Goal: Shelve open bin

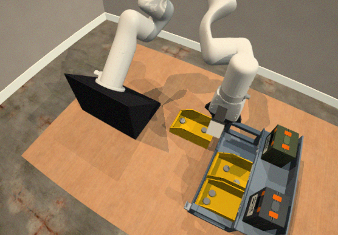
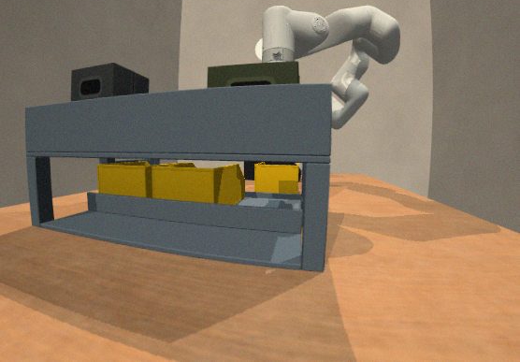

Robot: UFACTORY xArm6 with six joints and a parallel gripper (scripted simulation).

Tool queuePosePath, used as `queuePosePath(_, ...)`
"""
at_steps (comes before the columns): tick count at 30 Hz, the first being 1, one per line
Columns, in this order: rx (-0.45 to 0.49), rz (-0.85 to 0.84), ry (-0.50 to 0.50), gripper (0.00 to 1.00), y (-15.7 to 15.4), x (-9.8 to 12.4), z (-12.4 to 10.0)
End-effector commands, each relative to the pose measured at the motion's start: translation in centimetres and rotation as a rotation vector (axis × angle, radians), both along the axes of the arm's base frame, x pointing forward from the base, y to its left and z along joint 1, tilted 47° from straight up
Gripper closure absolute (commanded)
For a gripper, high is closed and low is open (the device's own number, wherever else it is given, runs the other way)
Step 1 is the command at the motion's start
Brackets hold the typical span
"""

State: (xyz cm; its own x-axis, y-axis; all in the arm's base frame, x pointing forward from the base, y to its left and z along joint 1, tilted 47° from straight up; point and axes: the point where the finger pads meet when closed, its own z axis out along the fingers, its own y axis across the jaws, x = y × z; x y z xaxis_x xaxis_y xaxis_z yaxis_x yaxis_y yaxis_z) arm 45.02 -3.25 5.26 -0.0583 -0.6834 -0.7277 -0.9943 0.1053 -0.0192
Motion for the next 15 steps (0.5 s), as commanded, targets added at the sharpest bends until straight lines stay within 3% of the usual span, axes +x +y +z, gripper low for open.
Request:
queuePosePath(1, -0.002, -0.002, -0.003, 0.67, -0.12, 0.10, 0.09)
queuePosePath(15, -0.002, -0.002, -0.003, 0.67, -0.17, -0.07, 0.04)
